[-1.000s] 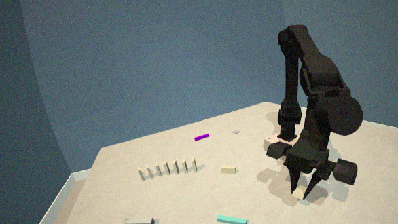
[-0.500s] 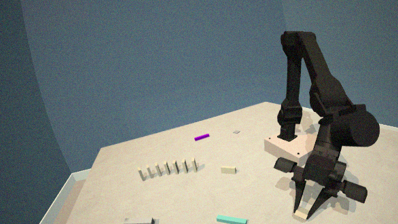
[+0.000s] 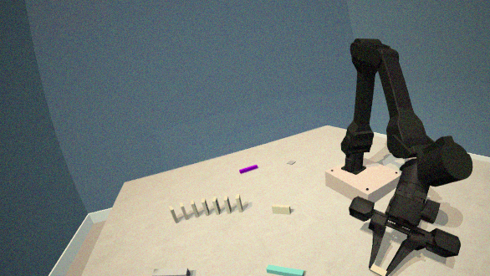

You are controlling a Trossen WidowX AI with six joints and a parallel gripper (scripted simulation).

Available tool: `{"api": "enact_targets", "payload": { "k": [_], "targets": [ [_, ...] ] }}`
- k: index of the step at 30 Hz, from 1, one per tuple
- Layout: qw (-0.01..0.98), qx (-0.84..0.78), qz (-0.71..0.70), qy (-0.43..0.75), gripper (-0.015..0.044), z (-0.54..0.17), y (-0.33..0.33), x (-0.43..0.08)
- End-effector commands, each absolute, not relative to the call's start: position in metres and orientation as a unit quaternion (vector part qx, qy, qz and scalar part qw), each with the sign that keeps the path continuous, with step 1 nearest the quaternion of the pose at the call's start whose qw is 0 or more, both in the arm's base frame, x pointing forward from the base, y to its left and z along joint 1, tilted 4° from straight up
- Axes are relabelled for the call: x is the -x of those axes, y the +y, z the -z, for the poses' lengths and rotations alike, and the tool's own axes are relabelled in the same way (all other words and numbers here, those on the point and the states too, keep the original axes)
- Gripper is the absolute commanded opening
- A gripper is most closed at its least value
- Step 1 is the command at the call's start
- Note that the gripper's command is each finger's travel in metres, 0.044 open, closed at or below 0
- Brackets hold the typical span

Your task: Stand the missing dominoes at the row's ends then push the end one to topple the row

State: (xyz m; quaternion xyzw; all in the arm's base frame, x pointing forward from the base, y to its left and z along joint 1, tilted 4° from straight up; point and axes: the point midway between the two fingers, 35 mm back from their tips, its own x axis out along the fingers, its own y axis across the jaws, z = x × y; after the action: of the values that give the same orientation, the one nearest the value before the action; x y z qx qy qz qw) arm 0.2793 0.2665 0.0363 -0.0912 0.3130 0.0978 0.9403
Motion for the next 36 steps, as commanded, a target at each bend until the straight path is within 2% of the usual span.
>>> {"api": "enact_targets", "payload": {
  "k": [1,18,36],
  "targets": [
    [0.951,0.097,-0.094,0.277,0.0107,-0.033,0.266,-0.274],
    [0.985,0.066,-0.069,0.147,0.0107,-0.046,0.254,-0.246],
    [0.999,0.002,-0.021,0.046,0.0107,-0.069,0.212,-0.208]
  ]
}}
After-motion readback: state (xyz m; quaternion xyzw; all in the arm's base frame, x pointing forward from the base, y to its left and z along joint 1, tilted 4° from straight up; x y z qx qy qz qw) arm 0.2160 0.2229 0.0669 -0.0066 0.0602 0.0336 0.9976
